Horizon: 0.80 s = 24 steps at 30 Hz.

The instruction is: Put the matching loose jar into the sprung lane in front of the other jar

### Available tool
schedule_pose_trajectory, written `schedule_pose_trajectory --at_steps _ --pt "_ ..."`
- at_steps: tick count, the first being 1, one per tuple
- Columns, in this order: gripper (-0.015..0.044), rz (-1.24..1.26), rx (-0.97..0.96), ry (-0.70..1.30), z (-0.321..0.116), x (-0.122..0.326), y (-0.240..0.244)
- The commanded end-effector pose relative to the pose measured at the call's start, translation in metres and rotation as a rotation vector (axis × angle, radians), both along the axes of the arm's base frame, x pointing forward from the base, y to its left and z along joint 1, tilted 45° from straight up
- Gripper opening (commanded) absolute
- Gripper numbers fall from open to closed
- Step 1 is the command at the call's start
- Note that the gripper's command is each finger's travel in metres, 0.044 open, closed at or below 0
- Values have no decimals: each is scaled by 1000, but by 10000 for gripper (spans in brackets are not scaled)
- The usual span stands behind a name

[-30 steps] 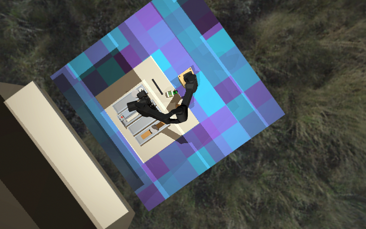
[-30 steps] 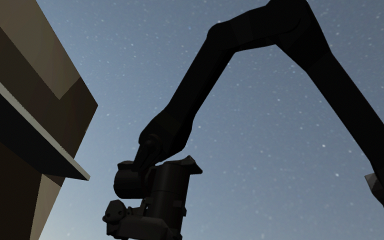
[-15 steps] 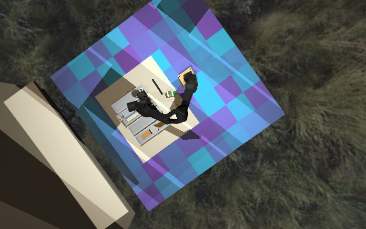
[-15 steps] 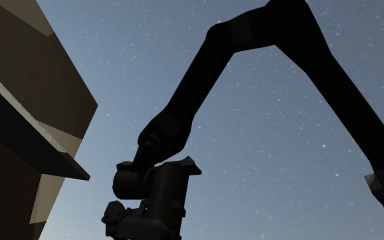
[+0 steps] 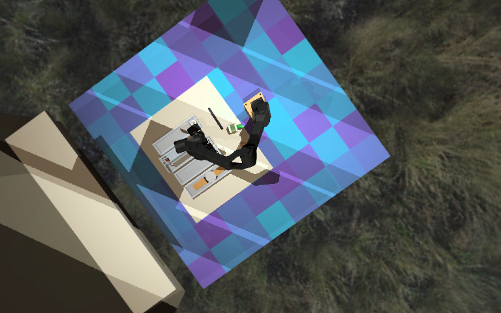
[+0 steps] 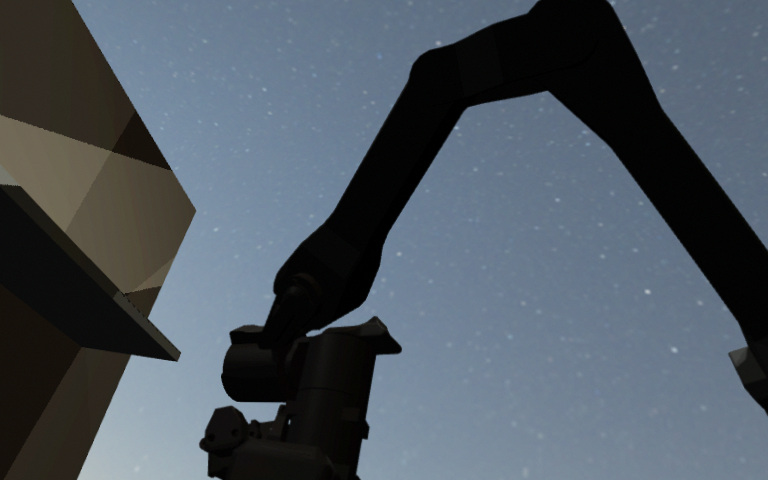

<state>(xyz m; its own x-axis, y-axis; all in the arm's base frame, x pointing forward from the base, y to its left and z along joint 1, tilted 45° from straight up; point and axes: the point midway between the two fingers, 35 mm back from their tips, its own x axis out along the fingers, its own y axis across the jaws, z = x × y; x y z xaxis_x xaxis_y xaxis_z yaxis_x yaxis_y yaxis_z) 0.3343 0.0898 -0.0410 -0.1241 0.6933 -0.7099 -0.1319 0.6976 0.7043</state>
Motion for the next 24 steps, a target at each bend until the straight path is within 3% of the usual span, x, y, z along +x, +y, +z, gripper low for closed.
schedule_pose_trajectory --at_steps 1,24 --pt "0 -4 9 -21 0 5 2" --pt "0 -4 9 -21 -4 3 7"
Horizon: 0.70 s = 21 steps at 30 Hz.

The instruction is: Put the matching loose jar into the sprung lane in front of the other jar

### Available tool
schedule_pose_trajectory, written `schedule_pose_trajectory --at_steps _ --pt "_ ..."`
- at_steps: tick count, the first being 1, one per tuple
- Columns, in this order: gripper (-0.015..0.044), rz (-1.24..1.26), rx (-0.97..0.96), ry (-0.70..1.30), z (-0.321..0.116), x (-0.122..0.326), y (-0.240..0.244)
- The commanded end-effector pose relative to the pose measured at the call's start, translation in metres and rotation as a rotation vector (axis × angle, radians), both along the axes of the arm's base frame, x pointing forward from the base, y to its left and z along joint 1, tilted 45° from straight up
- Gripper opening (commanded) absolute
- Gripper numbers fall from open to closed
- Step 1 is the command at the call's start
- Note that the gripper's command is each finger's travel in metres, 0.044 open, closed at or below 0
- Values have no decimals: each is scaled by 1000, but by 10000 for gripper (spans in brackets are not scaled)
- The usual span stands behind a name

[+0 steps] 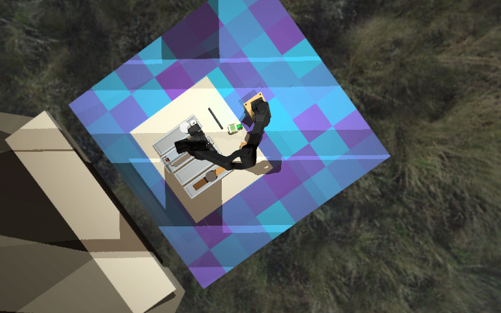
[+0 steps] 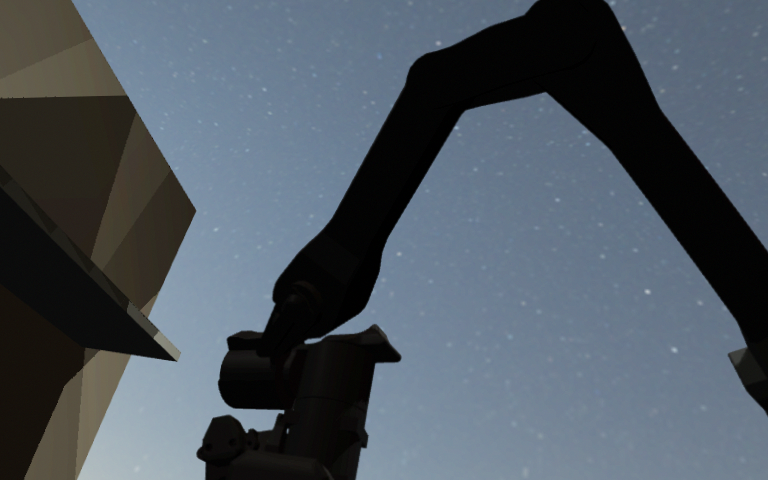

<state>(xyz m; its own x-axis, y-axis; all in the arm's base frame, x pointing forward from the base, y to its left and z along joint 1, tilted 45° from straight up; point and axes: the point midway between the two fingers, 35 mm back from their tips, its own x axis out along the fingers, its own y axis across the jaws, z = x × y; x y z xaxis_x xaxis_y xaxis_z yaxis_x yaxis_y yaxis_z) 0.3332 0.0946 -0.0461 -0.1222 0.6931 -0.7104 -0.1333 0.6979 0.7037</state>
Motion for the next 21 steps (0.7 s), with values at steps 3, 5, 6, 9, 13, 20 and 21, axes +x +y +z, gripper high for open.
schedule_pose_trajectory --at_steps 3,5,6,9,13,20,21 --pt "0 -4 10 -19 0 4 3" --pt "0 -4 10 -19 0 4 3" --pt "0 -4 10 -19 -1 4 3" --pt "0 -4 10 -19 -1 3 4" --pt "0 -4 10 -19 -2 3 5" --pt "0 -4 10 -19 -4 2 6" --pt "0 -4 10 -19 -4 2 6"
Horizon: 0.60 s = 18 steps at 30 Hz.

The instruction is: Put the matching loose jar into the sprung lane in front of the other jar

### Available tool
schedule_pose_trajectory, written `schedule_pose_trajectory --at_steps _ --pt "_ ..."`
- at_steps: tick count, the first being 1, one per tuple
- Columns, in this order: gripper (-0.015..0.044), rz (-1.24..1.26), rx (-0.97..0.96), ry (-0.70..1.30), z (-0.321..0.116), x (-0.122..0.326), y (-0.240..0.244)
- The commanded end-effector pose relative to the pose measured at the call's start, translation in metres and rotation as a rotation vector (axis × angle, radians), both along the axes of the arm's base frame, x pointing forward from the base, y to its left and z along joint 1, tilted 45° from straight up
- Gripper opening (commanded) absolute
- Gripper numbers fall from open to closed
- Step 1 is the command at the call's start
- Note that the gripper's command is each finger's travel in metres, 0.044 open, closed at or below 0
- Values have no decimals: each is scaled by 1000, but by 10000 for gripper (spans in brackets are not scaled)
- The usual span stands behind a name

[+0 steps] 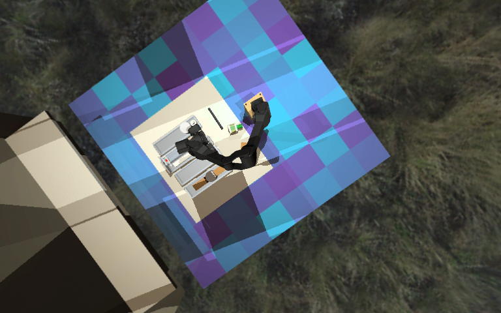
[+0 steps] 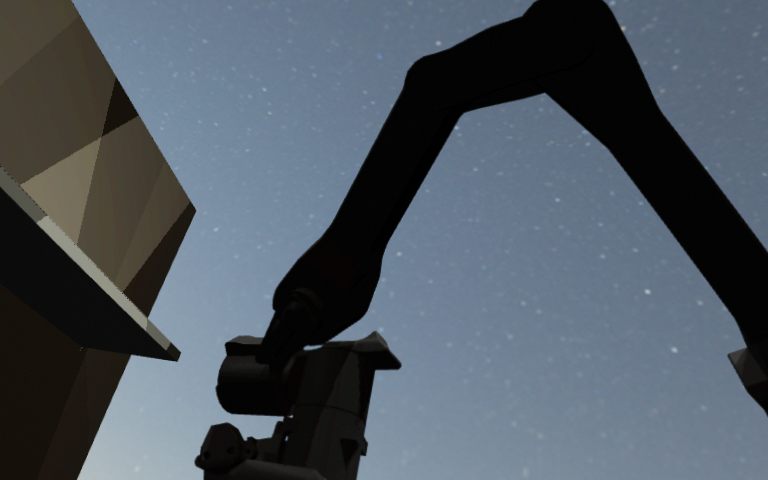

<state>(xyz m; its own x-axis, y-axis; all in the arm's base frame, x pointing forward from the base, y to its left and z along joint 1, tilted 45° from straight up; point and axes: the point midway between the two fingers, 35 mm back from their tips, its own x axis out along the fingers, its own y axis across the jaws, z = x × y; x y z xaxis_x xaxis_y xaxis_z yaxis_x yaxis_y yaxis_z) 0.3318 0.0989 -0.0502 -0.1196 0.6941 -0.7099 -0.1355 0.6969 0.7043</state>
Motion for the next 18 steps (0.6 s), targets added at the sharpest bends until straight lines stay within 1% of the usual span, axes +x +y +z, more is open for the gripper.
schedule_pose_trajectory --at_steps 1,18 --pt "0 -4 9 -15 0 3 2" --pt "0 -4 9 -15 -1 0 2"
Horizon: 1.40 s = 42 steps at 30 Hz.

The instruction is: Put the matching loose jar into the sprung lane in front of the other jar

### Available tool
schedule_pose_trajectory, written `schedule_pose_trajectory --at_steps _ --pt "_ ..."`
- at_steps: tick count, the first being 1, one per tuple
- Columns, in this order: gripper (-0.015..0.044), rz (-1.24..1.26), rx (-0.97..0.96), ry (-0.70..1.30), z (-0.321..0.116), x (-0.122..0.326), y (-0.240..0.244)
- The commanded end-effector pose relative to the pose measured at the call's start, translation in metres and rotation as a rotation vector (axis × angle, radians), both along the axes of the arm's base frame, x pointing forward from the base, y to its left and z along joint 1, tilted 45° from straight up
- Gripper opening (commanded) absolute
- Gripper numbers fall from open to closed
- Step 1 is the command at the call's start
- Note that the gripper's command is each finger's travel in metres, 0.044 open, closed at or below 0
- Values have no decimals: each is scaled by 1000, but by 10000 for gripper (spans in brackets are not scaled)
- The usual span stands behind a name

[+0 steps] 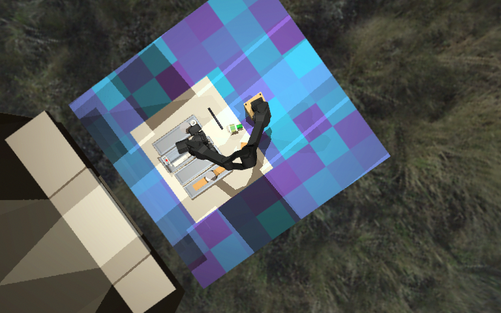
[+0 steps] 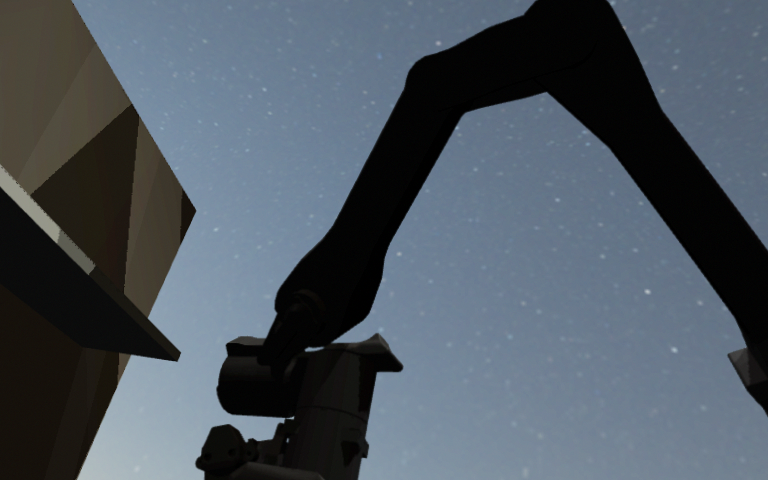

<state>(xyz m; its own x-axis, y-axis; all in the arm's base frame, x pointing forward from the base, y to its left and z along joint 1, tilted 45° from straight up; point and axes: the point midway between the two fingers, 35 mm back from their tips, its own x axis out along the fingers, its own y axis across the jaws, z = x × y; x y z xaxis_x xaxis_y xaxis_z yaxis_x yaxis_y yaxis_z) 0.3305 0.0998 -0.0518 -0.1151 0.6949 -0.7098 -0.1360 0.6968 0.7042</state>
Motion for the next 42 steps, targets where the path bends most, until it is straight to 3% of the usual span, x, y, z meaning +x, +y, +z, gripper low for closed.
schedule_pose_trajectory --at_steps 1,42 --pt "0 -1 8 -11 1 2 1" --pt "0 -1 8 -11 0 -7 -1"
